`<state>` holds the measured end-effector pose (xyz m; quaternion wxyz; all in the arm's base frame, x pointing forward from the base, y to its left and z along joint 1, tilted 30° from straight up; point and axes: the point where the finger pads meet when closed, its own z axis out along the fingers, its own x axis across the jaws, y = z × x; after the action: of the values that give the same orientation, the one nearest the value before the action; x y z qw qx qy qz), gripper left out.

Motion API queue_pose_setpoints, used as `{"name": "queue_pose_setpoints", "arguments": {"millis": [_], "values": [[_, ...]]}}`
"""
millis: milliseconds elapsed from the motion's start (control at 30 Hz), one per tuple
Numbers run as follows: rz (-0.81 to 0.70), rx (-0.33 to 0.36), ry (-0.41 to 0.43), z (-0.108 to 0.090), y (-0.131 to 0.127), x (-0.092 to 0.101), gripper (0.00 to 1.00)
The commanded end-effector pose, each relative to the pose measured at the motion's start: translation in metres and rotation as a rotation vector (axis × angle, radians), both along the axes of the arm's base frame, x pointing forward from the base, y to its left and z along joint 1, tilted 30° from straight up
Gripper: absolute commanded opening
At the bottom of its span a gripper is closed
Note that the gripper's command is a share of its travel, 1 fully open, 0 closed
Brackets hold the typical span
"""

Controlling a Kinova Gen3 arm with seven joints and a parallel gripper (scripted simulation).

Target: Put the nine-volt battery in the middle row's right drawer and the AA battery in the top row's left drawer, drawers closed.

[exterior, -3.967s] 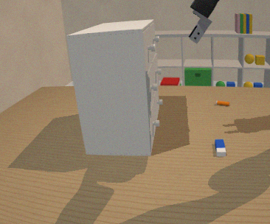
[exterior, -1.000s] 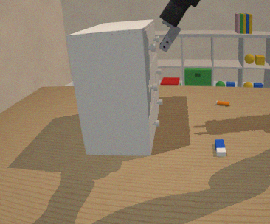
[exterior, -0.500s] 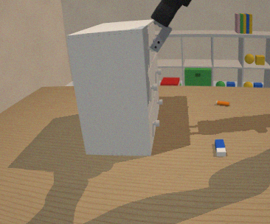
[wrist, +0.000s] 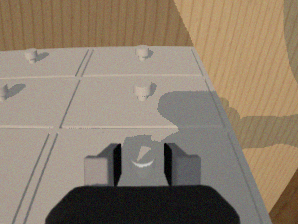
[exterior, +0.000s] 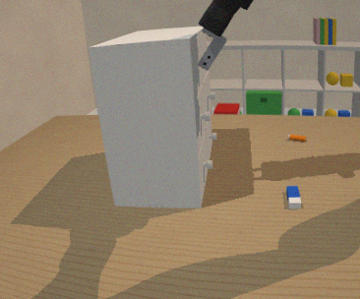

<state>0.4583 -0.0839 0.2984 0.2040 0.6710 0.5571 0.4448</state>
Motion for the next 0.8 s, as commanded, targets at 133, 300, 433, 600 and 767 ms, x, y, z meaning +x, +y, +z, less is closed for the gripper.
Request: {"name": "queue_pose_setpoints", "arguments": {"millis": [133, 300, 433, 600, 767], "values": [[-0.001, 0.000, -0.001, 0.0003, -0.0004, 0.0002, 0.67], [-0.001, 0.000, -0.001, 0.0003, -0.0004, 0.0002, 0.67], [-0.001, 0.000, -0.001, 0.0003, -0.0004, 0.0002, 0.67], [-0.001, 0.000, -0.001, 0.0003, -0.0004, 0.0002, 0.37], [-0.001, 0.000, -0.001, 0.0003, -0.0004, 0.0002, 0.37]]}}
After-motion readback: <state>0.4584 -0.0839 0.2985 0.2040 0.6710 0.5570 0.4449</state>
